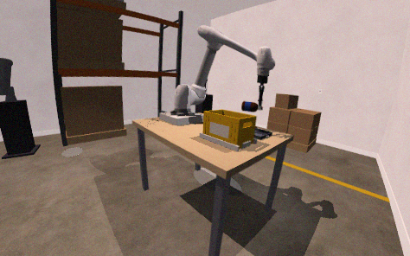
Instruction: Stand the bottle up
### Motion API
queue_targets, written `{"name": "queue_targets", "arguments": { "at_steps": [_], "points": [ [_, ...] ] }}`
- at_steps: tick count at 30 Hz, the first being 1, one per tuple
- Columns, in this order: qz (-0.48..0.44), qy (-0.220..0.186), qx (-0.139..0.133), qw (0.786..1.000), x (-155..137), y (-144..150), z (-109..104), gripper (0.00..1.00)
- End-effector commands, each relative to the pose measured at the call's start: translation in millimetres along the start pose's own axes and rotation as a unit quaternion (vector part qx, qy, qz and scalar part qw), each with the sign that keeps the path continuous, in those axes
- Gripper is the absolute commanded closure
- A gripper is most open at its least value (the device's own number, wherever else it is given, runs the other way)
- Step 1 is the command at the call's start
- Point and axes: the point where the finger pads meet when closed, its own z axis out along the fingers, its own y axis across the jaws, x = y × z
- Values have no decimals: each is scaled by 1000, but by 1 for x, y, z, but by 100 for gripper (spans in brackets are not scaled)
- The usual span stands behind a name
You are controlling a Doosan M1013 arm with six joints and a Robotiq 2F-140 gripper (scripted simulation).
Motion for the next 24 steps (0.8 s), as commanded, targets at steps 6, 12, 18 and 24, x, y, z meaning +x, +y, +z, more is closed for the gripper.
{"name": "queue_targets", "arguments": {
  "at_steps": [6,12,18,24],
  "points": [
    [0,0,0,1000,0,0,0,90],
    [0,0,0,1000,0,0,0,90],
    [8,0,0,1000,0,0,0,90],
    [34,0,0,999,0,0,0,90]
  ]
}}
